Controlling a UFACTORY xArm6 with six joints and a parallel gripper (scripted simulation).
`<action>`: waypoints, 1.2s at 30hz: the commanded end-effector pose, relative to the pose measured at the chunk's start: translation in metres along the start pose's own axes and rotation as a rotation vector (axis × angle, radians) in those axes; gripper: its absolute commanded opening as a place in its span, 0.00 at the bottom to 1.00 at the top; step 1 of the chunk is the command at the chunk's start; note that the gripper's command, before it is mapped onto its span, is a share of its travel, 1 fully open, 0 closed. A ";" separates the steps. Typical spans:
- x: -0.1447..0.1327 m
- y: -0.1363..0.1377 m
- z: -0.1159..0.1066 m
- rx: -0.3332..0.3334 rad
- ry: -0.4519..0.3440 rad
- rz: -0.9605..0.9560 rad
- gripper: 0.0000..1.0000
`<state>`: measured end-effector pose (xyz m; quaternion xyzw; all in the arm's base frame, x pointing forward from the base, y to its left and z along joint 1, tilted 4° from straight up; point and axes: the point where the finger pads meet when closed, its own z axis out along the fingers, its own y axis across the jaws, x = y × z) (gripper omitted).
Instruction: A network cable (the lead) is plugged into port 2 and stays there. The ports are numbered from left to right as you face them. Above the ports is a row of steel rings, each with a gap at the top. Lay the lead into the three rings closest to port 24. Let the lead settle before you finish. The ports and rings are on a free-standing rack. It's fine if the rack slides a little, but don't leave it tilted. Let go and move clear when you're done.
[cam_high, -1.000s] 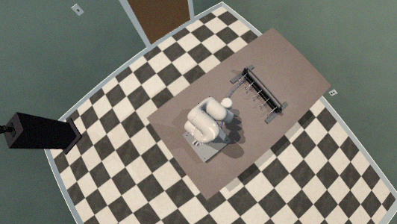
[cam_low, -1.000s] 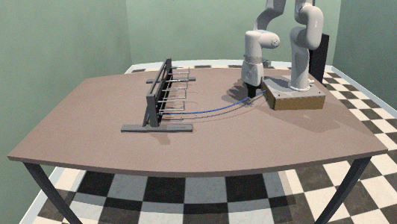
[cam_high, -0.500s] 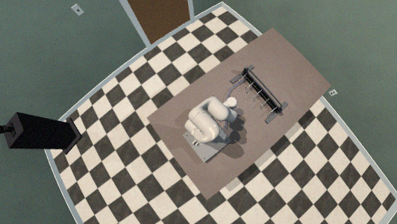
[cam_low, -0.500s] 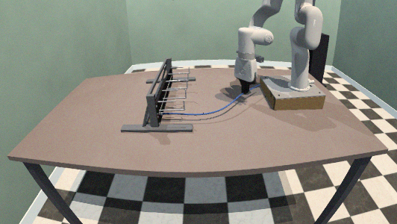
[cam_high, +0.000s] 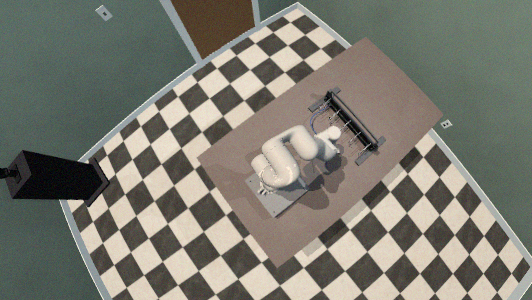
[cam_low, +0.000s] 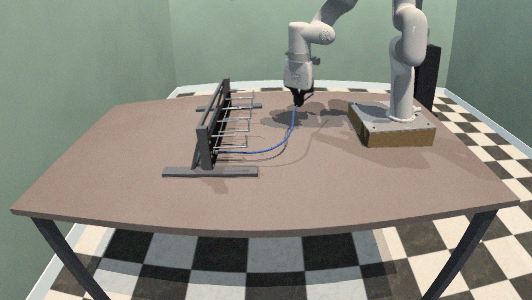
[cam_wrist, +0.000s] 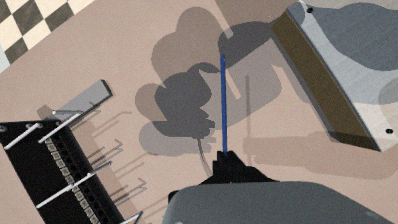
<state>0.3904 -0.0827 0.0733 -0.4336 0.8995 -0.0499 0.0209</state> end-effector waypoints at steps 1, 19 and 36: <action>0.002 -0.041 -0.010 -0.032 -0.013 -0.101 0.00; 0.013 -0.177 -0.051 -0.030 -0.018 -0.421 0.00; 0.017 -0.227 -0.066 -0.028 -0.020 -0.540 0.00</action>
